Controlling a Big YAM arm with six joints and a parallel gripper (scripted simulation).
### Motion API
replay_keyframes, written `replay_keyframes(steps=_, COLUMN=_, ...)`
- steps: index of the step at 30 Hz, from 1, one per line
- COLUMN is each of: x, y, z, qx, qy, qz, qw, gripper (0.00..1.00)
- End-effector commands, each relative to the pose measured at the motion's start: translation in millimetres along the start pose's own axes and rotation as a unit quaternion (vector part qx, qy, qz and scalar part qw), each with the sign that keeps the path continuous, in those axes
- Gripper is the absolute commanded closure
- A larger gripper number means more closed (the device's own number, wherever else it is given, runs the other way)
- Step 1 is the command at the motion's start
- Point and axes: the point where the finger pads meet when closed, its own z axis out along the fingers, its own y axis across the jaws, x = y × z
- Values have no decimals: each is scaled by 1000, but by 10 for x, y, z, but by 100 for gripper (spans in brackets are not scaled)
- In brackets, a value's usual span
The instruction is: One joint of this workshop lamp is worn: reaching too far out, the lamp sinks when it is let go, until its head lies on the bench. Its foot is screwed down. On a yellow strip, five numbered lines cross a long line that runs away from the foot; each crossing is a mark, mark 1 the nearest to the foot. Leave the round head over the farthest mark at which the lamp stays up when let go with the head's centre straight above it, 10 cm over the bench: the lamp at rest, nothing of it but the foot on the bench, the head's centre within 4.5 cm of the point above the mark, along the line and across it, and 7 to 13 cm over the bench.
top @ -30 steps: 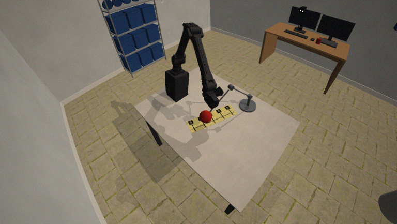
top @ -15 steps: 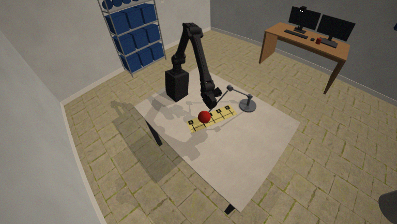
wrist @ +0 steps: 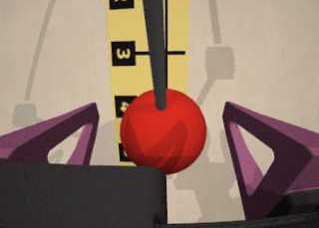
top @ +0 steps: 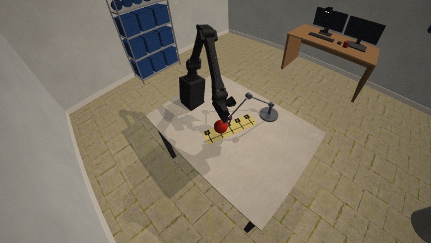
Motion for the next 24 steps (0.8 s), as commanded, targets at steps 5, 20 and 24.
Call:
replay_keyframes(steps=5, x=-227, y=-38, z=30, qx=0, qy=-7, qz=-24, qw=1000, gripper=0)
replay_keyframes(steps=20, x=-249, y=6, z=81, qx=-7, qy=-8, qz=-23, qw=1000, gripper=0)
replay_keyframes(steps=24, x=-231, y=14, z=79, qx=-7, qy=-7, qz=-22, qw=1000, gripper=0)
